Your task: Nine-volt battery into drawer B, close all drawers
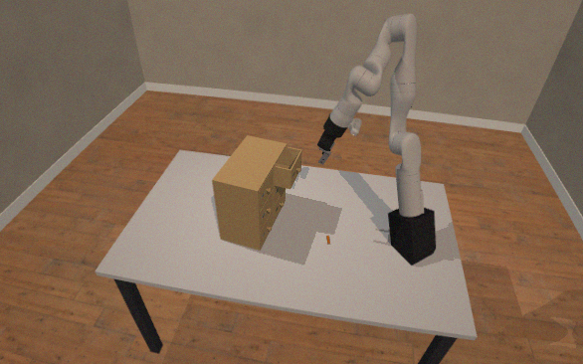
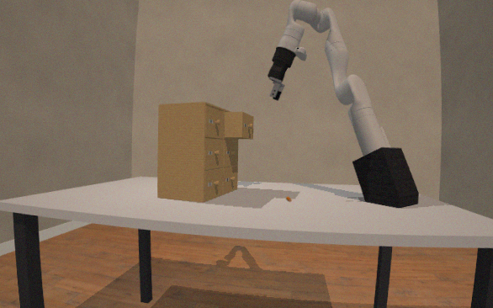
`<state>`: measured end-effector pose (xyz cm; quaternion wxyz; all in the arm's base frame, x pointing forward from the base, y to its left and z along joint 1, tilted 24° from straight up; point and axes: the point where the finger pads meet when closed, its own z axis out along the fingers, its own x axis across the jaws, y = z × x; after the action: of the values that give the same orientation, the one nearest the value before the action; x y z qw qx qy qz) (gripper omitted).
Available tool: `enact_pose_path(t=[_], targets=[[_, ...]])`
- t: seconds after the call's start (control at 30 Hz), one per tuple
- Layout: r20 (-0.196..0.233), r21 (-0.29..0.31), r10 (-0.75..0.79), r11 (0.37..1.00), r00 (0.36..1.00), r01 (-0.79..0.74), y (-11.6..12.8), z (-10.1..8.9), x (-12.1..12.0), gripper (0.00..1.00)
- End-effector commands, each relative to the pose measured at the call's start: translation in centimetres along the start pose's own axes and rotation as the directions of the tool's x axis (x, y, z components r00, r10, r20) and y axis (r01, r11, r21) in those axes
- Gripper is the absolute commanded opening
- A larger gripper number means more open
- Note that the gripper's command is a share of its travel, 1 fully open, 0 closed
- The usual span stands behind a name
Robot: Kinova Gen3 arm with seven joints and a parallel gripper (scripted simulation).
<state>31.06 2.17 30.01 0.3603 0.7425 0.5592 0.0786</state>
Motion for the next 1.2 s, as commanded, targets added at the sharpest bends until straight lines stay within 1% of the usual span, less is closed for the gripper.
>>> enact_pose_path(t=[0.0, 0.03, 0.1, 0.6, 0.67, 0.9, 1.17], targets=[[-0.002, 0.026, 0.013, 1.0, 1.0, -0.013, 0.5, -0.2, 0.1, 1.0], [-0.002, 0.038, 0.013, 0.999, 1.0, -0.013, 0.5, -0.3, 0.1, 1.0], [-0.002, 0.038, 0.013, 0.999, 1.0, -0.013, 0.5, -0.3, 0.1, 1.0], [-0.002, 0.208, 0.013, 0.978, 1.0, -0.013, 0.8, -1.1, 0.1, 1.0], [-0.002, 0.208, 0.013, 0.978, 1.0, -0.013, 0.8, -1.1, 0.1, 1.0], [-0.002, 0.271, 0.013, 0.962, 1.0, -0.012, 0.9, -1.4, 0.1, 1.0], [-0.002, 0.326, 0.013, 0.945, 1.0, -0.012, 1.1, -1.6, 0.1, 1.0]])
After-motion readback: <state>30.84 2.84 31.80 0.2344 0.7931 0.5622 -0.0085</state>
